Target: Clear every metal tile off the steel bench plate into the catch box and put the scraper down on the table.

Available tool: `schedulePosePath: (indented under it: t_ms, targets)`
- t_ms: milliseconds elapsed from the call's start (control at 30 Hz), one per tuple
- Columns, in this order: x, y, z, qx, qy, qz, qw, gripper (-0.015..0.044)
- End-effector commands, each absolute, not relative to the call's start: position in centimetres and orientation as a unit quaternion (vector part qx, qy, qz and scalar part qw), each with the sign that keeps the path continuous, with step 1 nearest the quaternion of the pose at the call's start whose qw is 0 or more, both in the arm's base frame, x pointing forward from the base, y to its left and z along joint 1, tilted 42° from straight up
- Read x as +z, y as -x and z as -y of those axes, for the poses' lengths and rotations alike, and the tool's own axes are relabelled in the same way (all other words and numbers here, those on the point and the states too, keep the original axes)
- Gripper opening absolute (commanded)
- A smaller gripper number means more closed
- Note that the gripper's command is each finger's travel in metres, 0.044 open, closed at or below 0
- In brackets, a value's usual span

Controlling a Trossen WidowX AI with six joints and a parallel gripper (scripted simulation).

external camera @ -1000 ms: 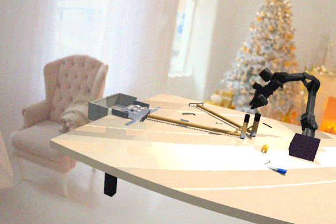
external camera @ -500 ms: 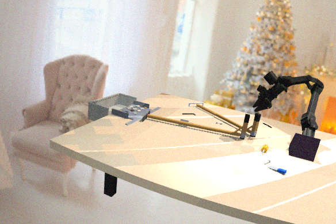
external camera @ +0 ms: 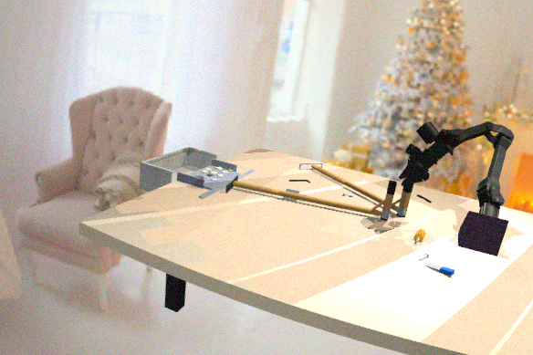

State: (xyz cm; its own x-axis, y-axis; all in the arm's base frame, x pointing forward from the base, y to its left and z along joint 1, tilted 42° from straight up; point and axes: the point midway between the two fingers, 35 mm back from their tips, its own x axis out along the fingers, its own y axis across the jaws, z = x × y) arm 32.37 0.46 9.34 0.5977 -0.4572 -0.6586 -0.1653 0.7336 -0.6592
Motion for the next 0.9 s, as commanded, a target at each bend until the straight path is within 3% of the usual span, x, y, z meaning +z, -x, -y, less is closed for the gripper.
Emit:
schedulePosePath:
  t_ms: [0, 867]
  targets:
    - [8.9, -32.6, -0.3, -0.086, 0.355, -0.442, 0.819, 0.0440]
    - [6.1, -35.3, 1.6, -0.087, 0.354, -0.442, 0.819, 0.0440]
